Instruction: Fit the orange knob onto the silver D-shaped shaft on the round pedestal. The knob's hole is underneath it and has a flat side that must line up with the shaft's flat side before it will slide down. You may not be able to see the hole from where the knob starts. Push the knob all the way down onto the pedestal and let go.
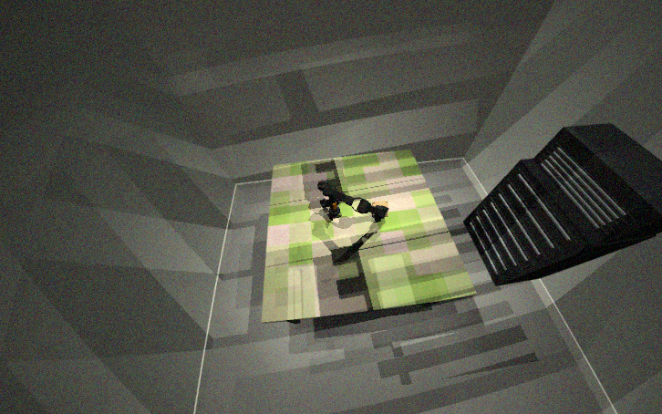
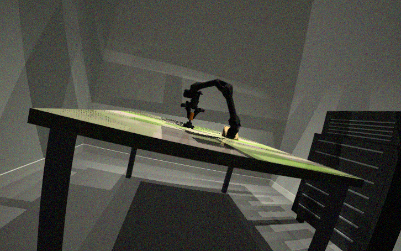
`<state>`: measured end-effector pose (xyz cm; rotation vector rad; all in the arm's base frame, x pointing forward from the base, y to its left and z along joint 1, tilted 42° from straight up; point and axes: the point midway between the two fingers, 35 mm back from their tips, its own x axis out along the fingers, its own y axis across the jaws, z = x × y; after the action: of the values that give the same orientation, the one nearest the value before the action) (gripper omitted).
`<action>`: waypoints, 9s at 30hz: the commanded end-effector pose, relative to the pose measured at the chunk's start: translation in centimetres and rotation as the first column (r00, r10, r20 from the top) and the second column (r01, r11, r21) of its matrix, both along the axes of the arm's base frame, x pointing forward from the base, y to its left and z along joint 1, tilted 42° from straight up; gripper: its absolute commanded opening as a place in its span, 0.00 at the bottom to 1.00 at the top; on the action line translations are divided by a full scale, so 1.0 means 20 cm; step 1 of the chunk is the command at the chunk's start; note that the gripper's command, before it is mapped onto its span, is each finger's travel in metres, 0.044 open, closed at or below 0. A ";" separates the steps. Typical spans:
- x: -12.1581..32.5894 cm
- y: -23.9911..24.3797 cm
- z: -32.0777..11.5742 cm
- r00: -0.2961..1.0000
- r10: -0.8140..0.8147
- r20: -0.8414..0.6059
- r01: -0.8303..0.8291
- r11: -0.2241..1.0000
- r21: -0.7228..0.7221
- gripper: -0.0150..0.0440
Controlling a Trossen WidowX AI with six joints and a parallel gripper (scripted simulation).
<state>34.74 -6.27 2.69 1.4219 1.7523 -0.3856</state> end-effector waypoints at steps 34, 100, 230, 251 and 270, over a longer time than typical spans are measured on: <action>0.00 -0.02 0.00 0.979 0.147 0.142 -0.147 0.989 -0.005 0.25; 0.00 -0.02 0.01 0.911 0.302 0.280 -0.304 0.952 -0.036 0.25; 0.00 -0.02 0.01 0.313 0.700 0.642 -0.715 0.618 -0.326 0.25; 0.00 -0.01 0.01 0.313 0.700 0.642 -0.715 0.618 -0.326 0.25; 0.00 -0.02 0.01 0.109 0.732 0.673 -0.751 0.504 -0.427 0.25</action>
<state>34.80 -6.49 2.87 0.3401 1.3934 0.7775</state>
